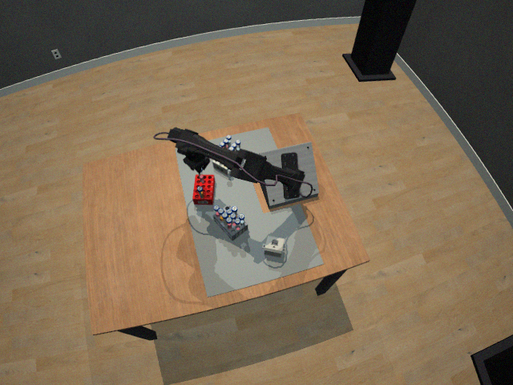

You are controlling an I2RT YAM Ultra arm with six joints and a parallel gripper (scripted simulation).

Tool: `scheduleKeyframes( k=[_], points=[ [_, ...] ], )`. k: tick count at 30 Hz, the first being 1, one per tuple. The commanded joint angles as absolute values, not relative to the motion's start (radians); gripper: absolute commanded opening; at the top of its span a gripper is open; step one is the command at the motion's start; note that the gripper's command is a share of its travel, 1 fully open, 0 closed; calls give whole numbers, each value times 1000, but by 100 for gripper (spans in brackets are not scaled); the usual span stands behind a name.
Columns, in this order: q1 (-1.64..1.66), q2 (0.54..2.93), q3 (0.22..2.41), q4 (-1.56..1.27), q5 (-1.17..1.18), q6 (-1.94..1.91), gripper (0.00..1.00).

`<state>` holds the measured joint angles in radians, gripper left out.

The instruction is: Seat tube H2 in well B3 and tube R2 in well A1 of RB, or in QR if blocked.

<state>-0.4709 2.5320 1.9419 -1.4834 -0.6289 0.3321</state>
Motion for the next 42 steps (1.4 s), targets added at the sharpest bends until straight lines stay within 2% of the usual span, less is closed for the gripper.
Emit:
scheduleKeyframes(
  k=[1,42],
  points=[
    [-481,2532,1964,-1497,-632,335,0],
    [-481,2514,1979,-1475,-642,346,0]
  ],
)
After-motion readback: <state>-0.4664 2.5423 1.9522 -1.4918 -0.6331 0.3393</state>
